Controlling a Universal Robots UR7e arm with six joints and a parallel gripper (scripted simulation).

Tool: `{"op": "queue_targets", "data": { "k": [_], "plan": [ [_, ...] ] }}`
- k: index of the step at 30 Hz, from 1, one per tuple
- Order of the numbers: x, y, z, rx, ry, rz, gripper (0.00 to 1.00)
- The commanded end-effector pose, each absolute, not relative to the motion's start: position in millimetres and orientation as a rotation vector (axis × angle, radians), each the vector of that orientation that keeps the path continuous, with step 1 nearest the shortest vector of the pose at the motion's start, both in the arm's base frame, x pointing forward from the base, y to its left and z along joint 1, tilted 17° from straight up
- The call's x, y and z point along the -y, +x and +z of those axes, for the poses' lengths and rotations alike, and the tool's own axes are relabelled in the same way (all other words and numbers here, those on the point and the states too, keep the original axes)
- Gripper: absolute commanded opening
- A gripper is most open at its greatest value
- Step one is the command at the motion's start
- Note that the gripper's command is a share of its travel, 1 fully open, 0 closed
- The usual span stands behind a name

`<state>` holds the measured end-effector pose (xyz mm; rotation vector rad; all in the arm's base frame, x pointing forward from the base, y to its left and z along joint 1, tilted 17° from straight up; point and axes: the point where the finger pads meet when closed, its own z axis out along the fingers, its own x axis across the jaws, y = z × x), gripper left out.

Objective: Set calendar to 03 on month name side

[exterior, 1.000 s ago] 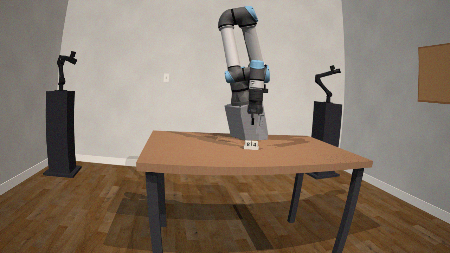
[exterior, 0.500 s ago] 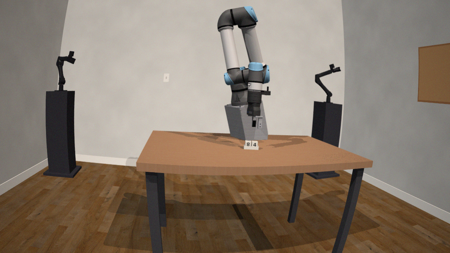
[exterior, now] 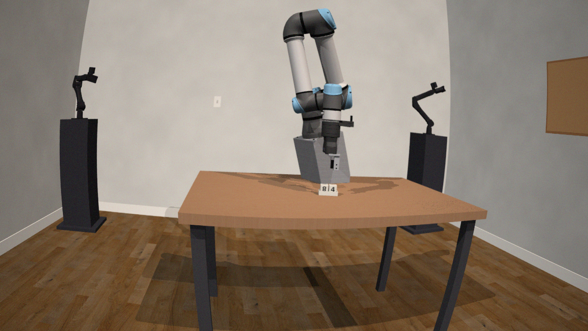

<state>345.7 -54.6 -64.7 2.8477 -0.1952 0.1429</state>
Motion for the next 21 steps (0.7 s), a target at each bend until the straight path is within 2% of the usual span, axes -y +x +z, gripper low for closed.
{"op": "queue_targets", "data": {
  "k": [1, 11, 12, 21],
  "plan": [
    [56.4, 345.8, -66.7, 0.36, 2.837, 0.169, 1.0],
    [57.2, 347.2, -66.4, 0.399, 2.832, 0.179, 1.0],
    [57.1, 347.2, -66.3, 0.399, 2.832, 0.179, 0.9],
    [57.1, 347.1, -66.4, 0.398, 2.832, 0.178, 0.9]
  ]
}}
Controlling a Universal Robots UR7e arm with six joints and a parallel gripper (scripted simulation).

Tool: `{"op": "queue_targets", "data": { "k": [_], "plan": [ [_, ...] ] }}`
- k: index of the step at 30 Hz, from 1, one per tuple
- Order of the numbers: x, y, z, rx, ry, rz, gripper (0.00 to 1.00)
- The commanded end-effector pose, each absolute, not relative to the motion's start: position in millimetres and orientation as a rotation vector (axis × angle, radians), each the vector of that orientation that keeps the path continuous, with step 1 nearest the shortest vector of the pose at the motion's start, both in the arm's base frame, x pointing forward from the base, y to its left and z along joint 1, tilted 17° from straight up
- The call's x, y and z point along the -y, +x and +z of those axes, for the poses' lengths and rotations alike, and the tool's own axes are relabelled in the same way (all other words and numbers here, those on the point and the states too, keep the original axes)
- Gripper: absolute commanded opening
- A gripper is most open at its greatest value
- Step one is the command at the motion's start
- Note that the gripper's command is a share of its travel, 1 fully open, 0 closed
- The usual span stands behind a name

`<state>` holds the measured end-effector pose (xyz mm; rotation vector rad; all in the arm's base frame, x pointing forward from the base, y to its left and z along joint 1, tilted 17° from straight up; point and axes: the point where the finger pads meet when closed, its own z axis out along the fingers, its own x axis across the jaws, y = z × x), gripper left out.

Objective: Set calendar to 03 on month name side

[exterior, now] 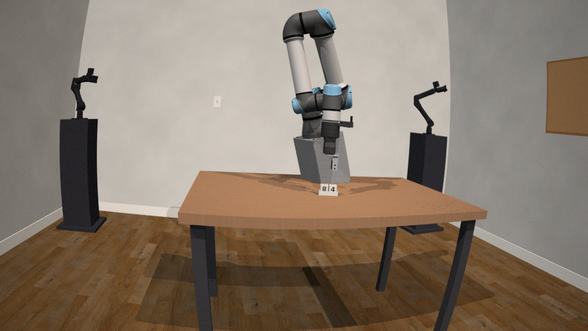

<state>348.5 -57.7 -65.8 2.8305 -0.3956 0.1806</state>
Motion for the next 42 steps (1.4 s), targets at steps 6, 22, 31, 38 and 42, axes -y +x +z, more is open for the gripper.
{"op": "queue_targets", "data": {
  "k": [6, 22, 31, 38, 42],
  "plan": [
    [57.1, 347.1, -66.4, 0.398, 2.832, 0.178, 0.9],
    [57.1, 347.1, -66.4, 0.398, 2.832, 0.178, 0.9],
    [57.3, 346.9, -67.5, 0.398, 2.832, 0.177, 0.9],
    [58.1, 347.2, -69.7, 0.398, 2.832, 0.177, 0.9],
    [59.4, 347.6, -72.8, 0.399, 2.832, 0.177, 0.9]
  ]
}}
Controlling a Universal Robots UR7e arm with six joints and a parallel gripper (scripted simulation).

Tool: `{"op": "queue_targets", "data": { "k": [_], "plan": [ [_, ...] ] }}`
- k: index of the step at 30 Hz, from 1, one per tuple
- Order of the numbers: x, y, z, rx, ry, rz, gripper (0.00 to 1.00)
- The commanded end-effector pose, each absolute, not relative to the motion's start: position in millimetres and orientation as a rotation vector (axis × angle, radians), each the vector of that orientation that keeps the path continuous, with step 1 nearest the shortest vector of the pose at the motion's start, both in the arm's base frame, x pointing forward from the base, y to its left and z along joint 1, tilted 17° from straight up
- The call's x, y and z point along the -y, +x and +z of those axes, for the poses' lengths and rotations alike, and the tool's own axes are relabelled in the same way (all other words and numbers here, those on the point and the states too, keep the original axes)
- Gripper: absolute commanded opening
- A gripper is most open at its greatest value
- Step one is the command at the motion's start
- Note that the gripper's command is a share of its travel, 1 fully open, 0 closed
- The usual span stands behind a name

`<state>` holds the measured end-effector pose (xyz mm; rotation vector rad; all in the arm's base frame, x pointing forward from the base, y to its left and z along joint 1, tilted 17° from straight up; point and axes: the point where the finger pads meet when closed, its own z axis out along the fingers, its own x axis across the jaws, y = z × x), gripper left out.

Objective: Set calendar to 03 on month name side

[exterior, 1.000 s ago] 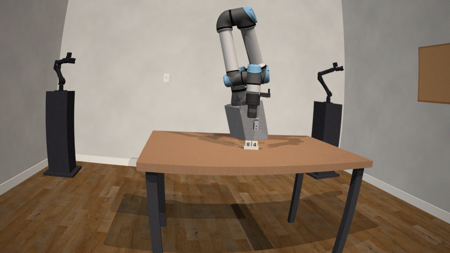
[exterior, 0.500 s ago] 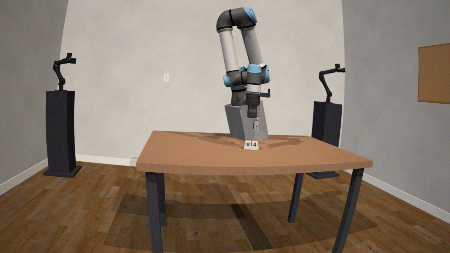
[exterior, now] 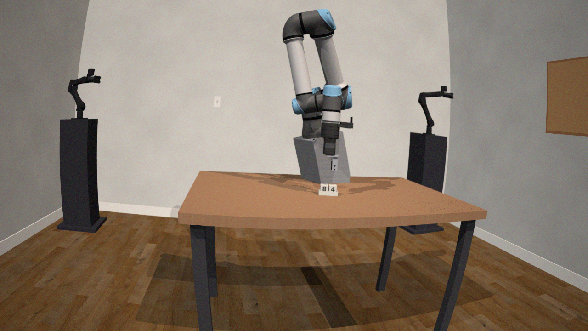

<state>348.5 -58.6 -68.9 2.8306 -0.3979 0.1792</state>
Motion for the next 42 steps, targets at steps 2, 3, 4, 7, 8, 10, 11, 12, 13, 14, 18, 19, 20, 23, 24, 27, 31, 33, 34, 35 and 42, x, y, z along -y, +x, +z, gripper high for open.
{"op": "queue_targets", "data": {
  "k": [2, 3, 4, 7, 8, 10, 11, 12, 13, 14, 18, 19, 20, 23, 24, 27, 31, 33, 34, 35, 42],
  "plan": [
    [60, 348, -75, 0.399, 2.832, 0.177, 0.9],
    [60, 348, -76, 0.399, 2.832, 0.177, 0.9],
    [61, 348, -77, 0.399, 2.832, 0.178, 0.9],
    [62, 349, -81, 0.399, 2.831, 0.179, 0.9],
    [62, 349, -81, 0.399, 2.831, 0.179, 0.9],
    [63, 349, -82, 0.399, 2.831, 0.179, 0.9],
    [63, 350, -83, 0.399, 2.831, 0.18, 0.9],
    [64, 350, -85, 0.399, 2.831, 0.181, 0.9],
    [64, 351, -86, 0.399, 2.831, 0.181, 0.9],
    [65, 351, -88, 0.399, 2.831, 0.182, 0.9],
    [67, 352, -94, 0.399, 2.83, 0.183, 0.9],
    [67, 352, -95, 0.399, 2.83, 0.183, 0.9],
    [68, 352, -97, 0.399, 2.83, 0.183, 0.9],
    [69, 353, -101, 0.399, 2.83, 0.183, 0.9],
    [69, 353, -103, 0.399, 2.83, 0.183, 0.9],
    [70, 353, -104, 0.399, 2.83, 0.182, 0.9],
    [71, 353, -109, 0.399, 2.83, 0.183, 0.9],
    [72, 353, -111, 0.399, 2.83, 0.183, 0.9],
    [72, 353, -112, 0.399, 2.83, 0.183, 0.9],
    [72, 353, -112, 0.399, 2.83, 0.183, 0.9],
    [73, 353, -116, 0.398, 2.831, 0.181, 0.9]
  ]
}}
